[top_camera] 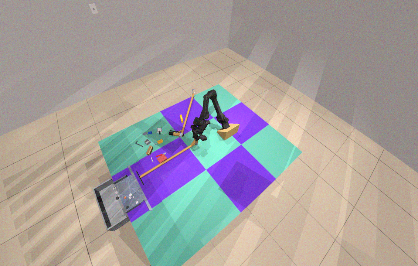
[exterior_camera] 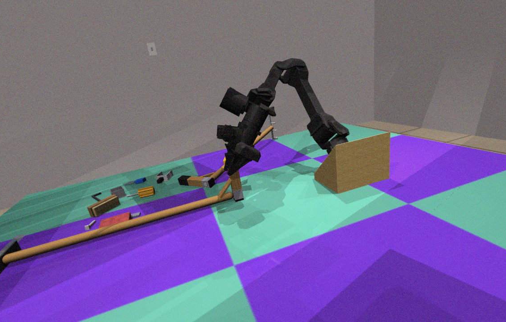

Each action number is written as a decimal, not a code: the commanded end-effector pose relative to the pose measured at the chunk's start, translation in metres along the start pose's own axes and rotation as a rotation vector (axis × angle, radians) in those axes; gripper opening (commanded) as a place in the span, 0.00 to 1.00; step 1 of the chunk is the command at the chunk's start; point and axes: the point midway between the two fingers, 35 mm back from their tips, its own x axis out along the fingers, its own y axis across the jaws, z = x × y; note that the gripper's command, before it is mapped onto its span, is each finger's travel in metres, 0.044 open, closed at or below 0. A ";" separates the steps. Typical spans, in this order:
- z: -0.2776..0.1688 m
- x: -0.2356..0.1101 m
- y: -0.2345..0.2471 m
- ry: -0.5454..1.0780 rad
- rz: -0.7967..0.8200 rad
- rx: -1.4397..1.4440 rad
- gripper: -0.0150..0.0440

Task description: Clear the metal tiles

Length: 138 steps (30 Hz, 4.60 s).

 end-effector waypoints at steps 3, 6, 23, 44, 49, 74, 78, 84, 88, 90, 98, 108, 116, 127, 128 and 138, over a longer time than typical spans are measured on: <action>0.000 0.000 0.000 0.000 0.000 0.003 0.40; 0.000 0.000 0.000 0.000 0.000 0.003 0.37; 0.001 -0.002 0.007 0.002 0.003 0.002 0.25; 0.001 -0.003 0.035 0.008 0.010 0.005 0.25; 0.001 -0.004 0.042 0.009 0.011 0.005 0.25; -0.003 -0.007 0.075 0.008 0.011 0.005 0.25; -0.004 -0.008 0.080 0.007 0.011 0.005 0.25; -0.006 -0.009 0.088 0.006 0.009 0.005 0.25; -0.007 -0.010 0.093 0.004 0.008 0.004 0.25; -0.007 -0.010 0.096 0.004 0.008 0.004 0.25; -0.007 -0.010 0.100 0.005 0.011 0.001 0.25; 0.005 -0.003 0.103 0.005 0.013 0.000 0.25; 0.016 0.005 0.105 0.005 0.015 -0.002 0.25; 0.030 0.016 0.105 0.003 0.017 -0.005 0.25; 0.031 0.017 0.105 0.003 0.017 -0.005 0.25; 0.041 0.026 0.100 0.002 0.017 -0.007 0.25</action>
